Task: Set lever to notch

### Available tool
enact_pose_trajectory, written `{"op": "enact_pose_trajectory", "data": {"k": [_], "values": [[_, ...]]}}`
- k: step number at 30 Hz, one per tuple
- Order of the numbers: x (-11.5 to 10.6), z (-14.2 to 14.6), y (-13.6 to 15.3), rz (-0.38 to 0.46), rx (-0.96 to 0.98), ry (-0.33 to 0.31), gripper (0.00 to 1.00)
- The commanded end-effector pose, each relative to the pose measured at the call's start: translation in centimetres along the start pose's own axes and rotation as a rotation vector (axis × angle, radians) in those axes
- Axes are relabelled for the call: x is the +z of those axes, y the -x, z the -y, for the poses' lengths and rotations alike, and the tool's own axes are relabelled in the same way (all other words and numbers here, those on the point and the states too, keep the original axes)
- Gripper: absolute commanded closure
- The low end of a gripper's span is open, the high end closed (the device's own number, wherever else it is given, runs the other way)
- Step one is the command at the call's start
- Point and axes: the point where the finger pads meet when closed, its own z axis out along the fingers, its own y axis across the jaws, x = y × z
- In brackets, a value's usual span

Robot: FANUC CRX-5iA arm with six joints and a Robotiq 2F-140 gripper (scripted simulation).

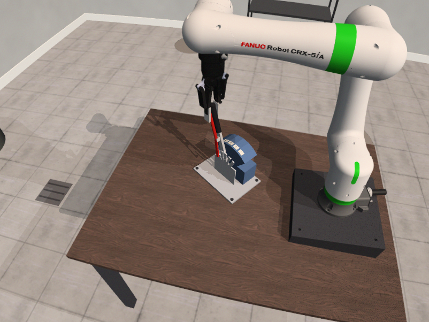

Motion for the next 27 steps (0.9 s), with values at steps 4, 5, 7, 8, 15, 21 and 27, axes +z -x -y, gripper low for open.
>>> {"op": "enact_pose_trajectory", "data": {"k": [4, 5, 7, 8, 15, 21, 27], "values": [[-0.2, 0.0, 0.5, 0.001, 0.0, 0.0, 1.0], [-0.2, 0.0, 0.7, 0.001, 0.0, 0.0, 1.0], [-0.4, 0.0, 1.1, 0.001, 0.0, 0.0, 1.0], [-0.4, 0.0, 1.3, 0.001, 0.0, 0.0, 1.0], [-0.9, 0.0, 2.9, 0.001, 0.0, 0.0, 1.0], [-1.1, 0.0, 3.8, 0.001, 0.0, 0.0, 1.0], [-1.4, 0.0, 5.2, 0.001, 0.0, 0.0, 1.0]]}}
